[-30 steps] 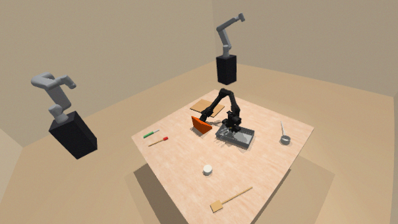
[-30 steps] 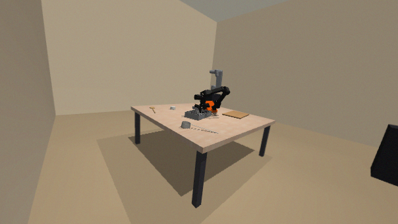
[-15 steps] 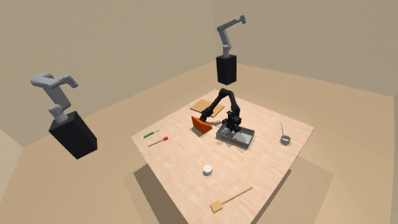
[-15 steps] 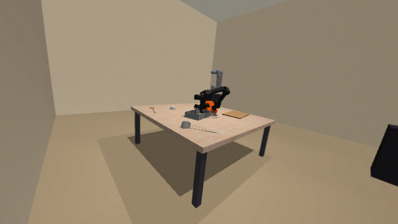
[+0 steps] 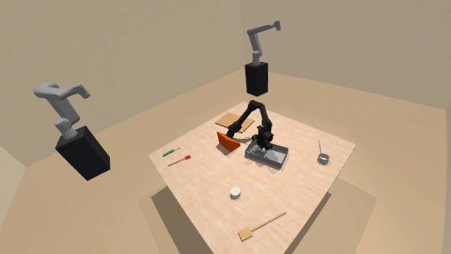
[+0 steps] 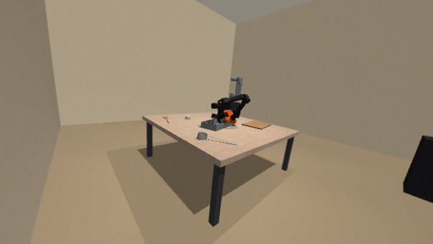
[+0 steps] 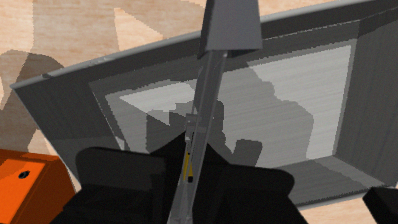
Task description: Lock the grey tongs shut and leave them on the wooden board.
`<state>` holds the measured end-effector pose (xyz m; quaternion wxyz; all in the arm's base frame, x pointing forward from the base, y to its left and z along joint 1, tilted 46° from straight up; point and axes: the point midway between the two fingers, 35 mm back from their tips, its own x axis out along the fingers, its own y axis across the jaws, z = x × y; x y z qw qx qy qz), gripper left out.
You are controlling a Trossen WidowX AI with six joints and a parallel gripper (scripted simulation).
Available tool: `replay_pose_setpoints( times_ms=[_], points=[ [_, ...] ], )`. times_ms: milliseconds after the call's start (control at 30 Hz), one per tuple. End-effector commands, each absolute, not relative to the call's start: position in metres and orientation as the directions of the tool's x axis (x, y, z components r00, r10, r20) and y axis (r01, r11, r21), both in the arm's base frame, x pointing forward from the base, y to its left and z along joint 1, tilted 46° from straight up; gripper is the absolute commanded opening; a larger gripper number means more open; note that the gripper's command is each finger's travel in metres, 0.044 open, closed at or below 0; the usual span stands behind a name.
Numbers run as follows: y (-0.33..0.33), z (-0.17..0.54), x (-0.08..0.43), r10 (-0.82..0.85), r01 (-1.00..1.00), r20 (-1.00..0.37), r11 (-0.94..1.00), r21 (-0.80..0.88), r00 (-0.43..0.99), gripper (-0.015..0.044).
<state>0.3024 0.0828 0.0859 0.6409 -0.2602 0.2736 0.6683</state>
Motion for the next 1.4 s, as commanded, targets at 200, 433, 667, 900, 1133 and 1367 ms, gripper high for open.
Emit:
replay_pose_setpoints(
  times_ms=[200, 433, 667, 900, 1133, 1367],
  points=[
    [0.026, 0.139, 0.307, 0.716, -0.999, -0.697, -0.020, 0.027, -0.033, -0.0150],
    [0.026, 0.139, 0.307, 0.716, -0.999, -0.697, -0.020, 0.027, -0.033, -0.0150],
    [0.031, 0.138, 0.305, 0.721, -0.999, -0.692, -0.019, 0.039, -0.041, -0.0150],
    [0.048, 0.157, 0.292, 0.712, -0.997, -0.701, 0.019, 0.077, -0.041, -0.0150],
    [0.070, 0.182, 0.272, 0.704, -0.990, -0.709, 0.072, 0.125, -0.038, -0.0150],
    [0.090, 0.204, 0.247, 0.700, -0.977, -0.714, 0.125, 0.171, -0.035, -0.0150]
  ],
)
